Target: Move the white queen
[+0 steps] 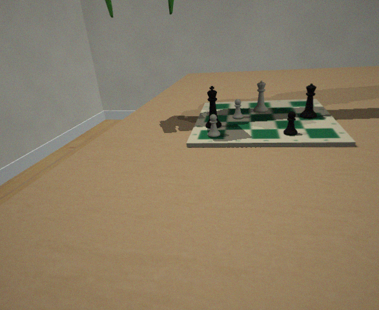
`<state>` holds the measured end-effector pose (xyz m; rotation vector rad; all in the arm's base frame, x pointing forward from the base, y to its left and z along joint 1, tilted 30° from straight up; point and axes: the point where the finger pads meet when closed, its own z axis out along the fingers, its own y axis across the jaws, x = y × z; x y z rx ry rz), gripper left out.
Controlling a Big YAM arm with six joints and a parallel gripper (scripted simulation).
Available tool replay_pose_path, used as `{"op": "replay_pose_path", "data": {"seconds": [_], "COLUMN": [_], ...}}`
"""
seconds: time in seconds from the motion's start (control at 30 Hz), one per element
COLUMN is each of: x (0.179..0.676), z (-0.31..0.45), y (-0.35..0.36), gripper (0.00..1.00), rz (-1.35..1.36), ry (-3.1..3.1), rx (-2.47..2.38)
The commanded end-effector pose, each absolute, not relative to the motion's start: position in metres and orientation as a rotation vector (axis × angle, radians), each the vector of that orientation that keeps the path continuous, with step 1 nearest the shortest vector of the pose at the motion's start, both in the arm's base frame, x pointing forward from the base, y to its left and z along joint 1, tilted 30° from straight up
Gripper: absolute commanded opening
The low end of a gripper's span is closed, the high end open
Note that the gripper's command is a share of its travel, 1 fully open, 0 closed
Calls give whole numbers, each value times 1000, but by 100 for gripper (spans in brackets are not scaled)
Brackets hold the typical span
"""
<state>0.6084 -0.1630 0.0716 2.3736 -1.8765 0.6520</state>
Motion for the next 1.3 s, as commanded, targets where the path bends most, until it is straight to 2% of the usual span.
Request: {"op": "replay_pose_path", "data": {"seconds": [0.0,0.63,0.77,1.03,1.1,1.27], "x": [611,609,578,472,472,432], "z": [78,94,77,27,27,11], "y": [-162,-164,-173,-173,-173,-169], "gripper": [100,100,100,100,100,100], "rz": [668,727,747,810,810,833], "ry": [-1876,-1906,-1950,-2048,-2048,-2077], "rx": [2377,2358,2297,2142,2142,2091]}}
